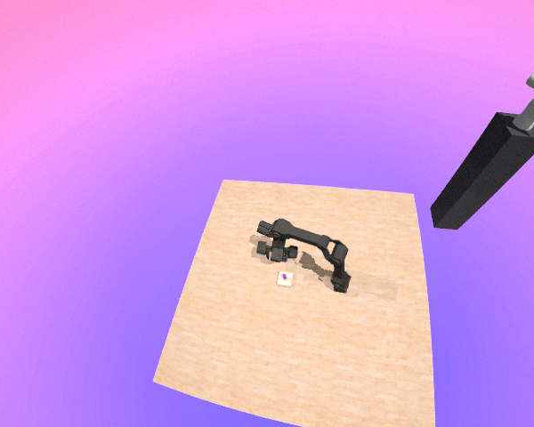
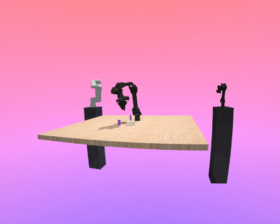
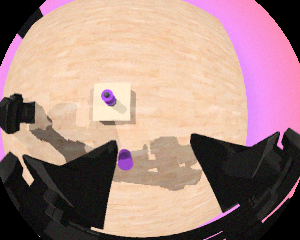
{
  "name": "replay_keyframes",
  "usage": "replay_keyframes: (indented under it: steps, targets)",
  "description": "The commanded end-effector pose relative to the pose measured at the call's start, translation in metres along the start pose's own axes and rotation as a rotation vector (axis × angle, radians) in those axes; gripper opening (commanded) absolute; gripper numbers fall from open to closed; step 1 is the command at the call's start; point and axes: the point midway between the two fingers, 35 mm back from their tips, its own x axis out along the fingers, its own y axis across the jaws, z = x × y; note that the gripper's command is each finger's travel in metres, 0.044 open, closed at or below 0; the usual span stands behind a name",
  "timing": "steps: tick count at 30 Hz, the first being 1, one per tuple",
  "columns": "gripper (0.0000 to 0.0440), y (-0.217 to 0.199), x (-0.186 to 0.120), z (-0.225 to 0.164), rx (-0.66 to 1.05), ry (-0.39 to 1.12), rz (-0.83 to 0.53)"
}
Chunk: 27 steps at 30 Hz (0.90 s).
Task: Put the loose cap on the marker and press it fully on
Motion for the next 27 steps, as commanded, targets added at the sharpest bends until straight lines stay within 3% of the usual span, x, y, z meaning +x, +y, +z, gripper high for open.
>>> replay_keyframes:
  steps: [1,27]
  targets:
    - [0.0328,0.003,0.002,-0.01,0.0,0.019,0.025]
    - [0.0317,0.029,0.04,-0.067,-0.018,0.093,0.228]
